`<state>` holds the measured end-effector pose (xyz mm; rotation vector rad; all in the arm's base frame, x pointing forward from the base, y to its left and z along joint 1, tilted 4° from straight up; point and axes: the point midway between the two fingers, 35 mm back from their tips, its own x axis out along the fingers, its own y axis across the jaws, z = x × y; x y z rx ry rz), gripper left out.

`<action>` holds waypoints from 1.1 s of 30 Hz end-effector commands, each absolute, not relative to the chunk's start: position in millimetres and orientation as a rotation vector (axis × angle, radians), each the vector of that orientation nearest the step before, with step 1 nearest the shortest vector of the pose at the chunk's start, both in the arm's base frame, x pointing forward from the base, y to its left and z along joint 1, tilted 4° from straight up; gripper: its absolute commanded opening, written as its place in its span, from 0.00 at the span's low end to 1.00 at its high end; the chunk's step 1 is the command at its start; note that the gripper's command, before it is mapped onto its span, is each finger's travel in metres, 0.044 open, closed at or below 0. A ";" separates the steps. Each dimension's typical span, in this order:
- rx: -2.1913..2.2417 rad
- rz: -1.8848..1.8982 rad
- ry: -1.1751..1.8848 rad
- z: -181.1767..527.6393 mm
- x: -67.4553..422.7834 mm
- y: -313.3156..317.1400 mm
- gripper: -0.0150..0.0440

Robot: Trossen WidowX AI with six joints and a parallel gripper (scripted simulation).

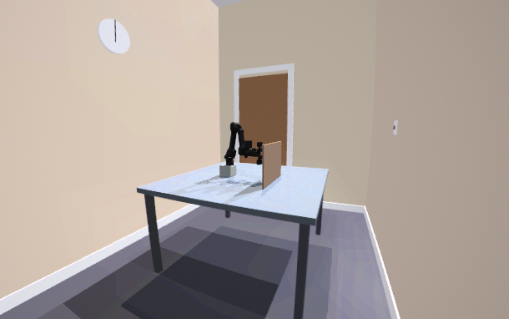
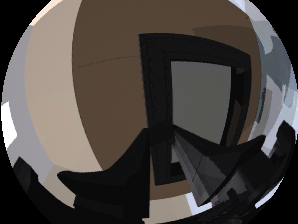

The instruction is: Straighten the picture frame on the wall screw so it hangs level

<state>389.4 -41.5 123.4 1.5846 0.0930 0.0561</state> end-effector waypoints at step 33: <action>1.343 0.066 0.090 121.2 289.4 -51.9 0.69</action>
